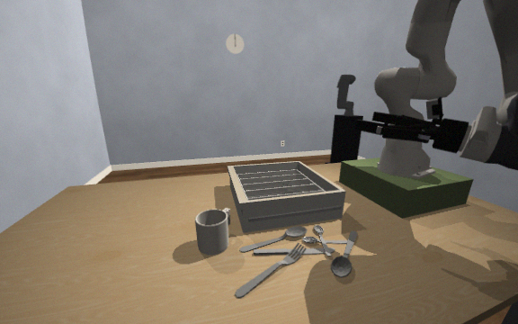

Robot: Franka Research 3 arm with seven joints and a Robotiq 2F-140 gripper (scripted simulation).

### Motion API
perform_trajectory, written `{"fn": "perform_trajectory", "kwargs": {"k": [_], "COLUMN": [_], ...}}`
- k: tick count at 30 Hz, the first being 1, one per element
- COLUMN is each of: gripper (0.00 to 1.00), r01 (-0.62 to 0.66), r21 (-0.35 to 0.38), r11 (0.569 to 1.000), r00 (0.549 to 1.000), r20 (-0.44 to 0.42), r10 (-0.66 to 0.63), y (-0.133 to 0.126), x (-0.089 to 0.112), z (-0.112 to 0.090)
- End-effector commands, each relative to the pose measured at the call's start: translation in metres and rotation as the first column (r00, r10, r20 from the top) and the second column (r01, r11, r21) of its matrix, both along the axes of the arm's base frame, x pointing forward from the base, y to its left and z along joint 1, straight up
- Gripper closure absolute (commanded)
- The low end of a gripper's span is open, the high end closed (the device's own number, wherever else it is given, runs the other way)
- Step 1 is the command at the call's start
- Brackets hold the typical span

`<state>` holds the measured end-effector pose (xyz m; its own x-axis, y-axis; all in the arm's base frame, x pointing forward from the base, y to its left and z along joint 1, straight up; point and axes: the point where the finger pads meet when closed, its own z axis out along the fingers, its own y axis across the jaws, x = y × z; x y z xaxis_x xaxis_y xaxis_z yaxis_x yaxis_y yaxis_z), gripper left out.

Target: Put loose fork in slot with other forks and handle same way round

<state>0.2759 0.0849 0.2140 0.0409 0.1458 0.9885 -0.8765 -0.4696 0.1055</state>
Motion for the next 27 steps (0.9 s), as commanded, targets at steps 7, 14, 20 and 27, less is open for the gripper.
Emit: {"fn": "perform_trajectory", "kwargs": {"k": [7,14,20,27], "gripper": [0.00,0.00,0.00,0.00], "r01": [0.000,0.000,0.023,0.260], "r21": [0.000,0.000,0.018,0.226], "r11": [1.000,1.000,1.000,0.939], "r00": [1.000,1.000,1.000,0.961], "r20": [0.000,0.000,0.004,0.033], "r10": [0.000,0.000,-0.023,-0.274], "y": [0.000,0.000,-0.005,-0.057], "x": [0.000,0.000,0.001,0.004], "z": [0.000,0.000,-0.001,-0.021]}}
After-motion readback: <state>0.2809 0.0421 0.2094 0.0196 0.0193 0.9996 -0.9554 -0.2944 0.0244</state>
